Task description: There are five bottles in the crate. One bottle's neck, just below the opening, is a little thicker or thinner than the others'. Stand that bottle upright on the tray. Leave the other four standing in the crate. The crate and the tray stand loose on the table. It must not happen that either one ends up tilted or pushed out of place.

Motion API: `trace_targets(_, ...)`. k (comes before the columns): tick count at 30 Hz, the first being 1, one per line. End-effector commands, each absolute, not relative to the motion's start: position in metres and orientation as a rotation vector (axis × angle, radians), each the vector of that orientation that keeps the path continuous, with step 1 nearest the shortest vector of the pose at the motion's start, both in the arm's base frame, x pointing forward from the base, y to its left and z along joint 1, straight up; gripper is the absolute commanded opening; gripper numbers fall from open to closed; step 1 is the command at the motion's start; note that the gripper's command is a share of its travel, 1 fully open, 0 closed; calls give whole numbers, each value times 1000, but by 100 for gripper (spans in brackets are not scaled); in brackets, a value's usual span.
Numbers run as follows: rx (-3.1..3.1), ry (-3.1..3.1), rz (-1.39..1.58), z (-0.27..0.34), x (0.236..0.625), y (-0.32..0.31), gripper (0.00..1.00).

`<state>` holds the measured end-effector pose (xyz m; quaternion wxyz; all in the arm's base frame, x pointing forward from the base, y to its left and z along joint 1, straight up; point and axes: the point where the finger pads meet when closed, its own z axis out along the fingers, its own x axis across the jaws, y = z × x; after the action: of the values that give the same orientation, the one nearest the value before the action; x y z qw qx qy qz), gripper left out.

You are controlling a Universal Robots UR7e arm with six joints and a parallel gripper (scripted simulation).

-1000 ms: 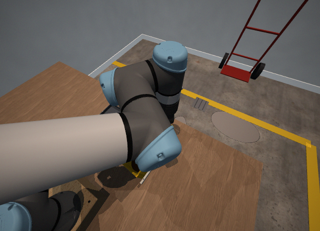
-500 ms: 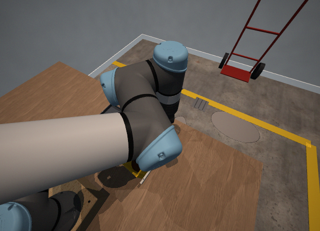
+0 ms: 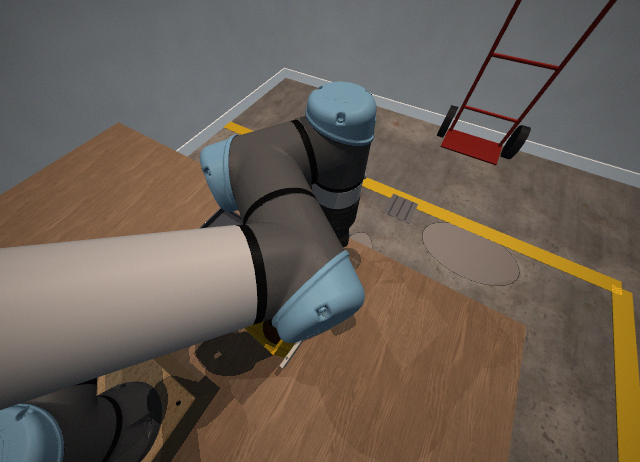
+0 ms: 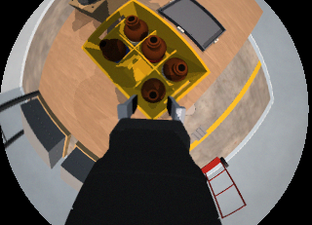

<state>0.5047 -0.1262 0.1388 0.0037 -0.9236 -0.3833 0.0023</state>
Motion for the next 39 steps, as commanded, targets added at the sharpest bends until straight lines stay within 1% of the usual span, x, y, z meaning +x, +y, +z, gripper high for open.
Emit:
trace_targets(1,-2896,-1202,5,139,505,-126,100)
trace_targets(19,-2896,-1202,5,135,505,-126,100)
trace_targets(39,-2896,-1202,5,113,505,-126,100)
